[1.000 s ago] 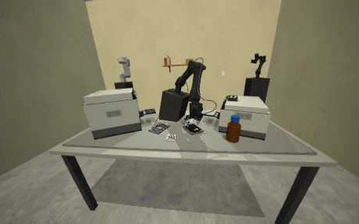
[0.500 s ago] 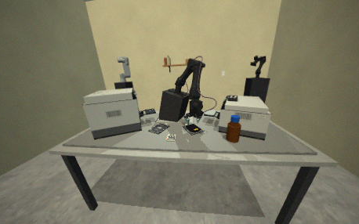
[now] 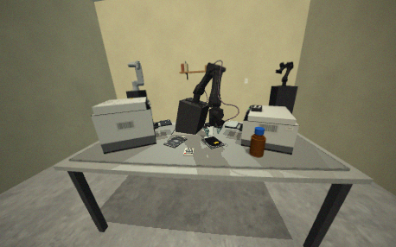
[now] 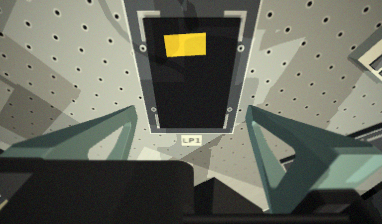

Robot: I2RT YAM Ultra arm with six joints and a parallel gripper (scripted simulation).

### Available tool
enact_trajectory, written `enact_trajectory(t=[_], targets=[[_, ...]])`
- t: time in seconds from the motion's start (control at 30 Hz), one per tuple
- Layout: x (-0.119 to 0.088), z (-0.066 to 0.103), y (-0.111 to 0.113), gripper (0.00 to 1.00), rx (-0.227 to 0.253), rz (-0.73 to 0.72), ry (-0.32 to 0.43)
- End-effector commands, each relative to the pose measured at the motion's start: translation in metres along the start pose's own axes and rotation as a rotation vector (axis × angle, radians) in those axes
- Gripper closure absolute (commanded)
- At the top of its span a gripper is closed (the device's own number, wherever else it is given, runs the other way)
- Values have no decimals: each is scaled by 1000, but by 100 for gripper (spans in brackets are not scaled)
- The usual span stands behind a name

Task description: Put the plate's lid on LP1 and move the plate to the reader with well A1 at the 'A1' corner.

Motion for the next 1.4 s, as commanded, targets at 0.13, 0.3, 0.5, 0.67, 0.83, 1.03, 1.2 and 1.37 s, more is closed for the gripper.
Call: enact_trajectory(t=[0.13, 0.3, 0.5, 0.67, 0.83, 1.03, 1.2, 1.37], targets=[[4, 18, -4, 0, -2, -6, -18], [-3, 23, -2, 0, 4, -7, -3], [-3, 31, -2, 0, 3, -6, -3], [1, 36, -3, 0, 0, -4, -13], [-3, 41, -2, 0, 4, -6, -4], [-3, 49, -2, 0, 4, -6, -4], [4, 46, -2, 0, -4, -1, -16], [4, 46, -2, 0, -4, -1, -16]])
Point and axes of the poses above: the point where the finger pads meet when closed, its own z axis back along the fingers, its own y axis across the jaws, x = y × z, the point moved 3 cm from there along z, back along the fingers, and after that the axes turned 15 degrees about z, right-handed, at the moved point
